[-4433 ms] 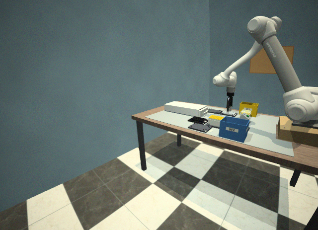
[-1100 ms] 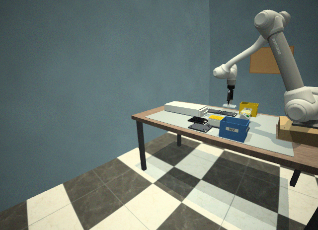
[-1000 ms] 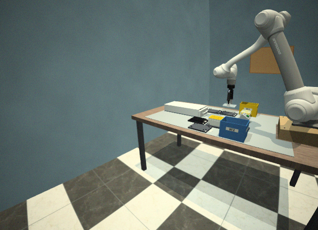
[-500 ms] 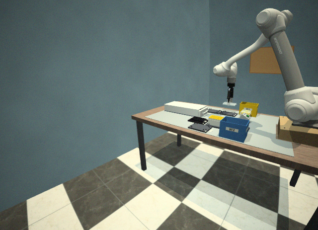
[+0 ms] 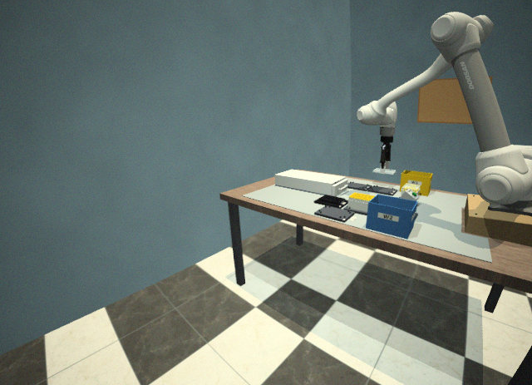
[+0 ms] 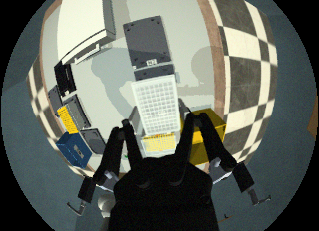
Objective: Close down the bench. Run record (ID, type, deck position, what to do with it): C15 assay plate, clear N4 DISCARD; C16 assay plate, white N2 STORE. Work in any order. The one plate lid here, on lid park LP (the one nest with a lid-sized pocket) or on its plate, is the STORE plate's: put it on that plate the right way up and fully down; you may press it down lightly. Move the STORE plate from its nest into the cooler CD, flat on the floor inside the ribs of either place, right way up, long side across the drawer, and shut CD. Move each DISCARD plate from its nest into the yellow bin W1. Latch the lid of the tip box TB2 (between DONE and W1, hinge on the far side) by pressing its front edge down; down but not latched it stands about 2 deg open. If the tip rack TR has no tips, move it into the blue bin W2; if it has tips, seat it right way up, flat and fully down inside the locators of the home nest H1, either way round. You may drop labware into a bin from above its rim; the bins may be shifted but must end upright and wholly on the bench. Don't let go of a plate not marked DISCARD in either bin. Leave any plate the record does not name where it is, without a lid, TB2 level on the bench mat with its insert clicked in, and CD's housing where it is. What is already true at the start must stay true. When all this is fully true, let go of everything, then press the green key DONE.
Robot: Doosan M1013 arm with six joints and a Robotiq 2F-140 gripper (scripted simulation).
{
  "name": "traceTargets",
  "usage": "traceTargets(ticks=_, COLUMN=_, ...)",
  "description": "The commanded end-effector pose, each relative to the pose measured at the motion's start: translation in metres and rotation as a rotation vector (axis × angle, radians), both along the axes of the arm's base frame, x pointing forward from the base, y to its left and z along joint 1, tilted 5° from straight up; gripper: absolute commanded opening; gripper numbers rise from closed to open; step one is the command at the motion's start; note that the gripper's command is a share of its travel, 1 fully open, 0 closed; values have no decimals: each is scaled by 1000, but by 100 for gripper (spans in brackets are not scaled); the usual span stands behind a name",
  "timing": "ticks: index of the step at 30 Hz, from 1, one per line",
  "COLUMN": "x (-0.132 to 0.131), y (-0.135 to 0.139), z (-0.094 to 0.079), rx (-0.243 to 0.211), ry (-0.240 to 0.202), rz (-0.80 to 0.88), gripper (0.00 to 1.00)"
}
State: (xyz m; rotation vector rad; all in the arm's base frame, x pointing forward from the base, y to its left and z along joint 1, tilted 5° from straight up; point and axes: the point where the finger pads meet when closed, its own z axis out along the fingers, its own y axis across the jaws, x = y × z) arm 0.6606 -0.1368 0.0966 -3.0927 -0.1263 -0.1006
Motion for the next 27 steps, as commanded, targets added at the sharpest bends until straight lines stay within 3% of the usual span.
traceTargets(ticks=1, x=0, y=0, z=4, rx=0, ry=0, rz=0, gripper=0)
traceTargets(ticks=15, x=-1, y=-1, z=13, rx=0, ry=0, rz=0, gripper=0)
traceTargets(ticks=27, x=-21, y=-17, z=11, rx=-1, ry=-1, rz=11, gripper=0)
